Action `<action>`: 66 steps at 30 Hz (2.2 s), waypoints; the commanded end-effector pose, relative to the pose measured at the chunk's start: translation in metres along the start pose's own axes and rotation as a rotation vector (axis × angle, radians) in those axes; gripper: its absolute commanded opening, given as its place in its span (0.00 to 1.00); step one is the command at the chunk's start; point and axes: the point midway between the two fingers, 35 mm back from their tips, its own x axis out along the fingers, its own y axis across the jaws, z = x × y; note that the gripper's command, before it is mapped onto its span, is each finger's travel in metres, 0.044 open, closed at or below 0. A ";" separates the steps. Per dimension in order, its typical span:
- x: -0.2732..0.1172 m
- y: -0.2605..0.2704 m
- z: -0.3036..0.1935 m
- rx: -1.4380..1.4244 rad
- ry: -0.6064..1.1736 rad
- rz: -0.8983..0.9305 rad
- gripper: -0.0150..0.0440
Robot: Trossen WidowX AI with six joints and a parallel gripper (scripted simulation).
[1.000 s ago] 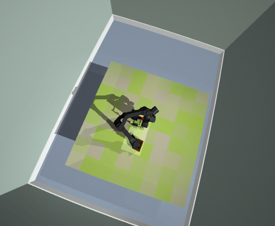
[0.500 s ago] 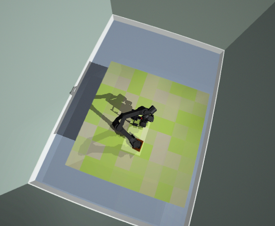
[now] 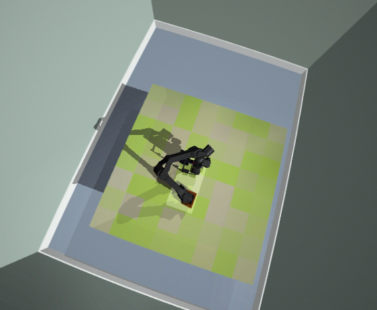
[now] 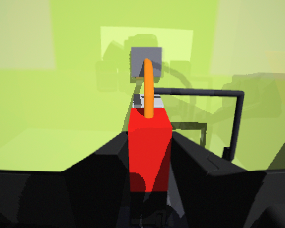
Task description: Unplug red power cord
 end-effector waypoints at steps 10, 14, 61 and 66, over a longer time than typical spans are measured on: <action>0.000 0.001 0.001 -0.003 0.001 0.003 0.25; -0.001 0.002 0.007 -0.003 0.000 0.003 0.25; -0.003 -0.002 0.055 0.002 0.002 0.002 0.79; -0.008 0.000 0.075 0.003 -0.001 0.003 1.00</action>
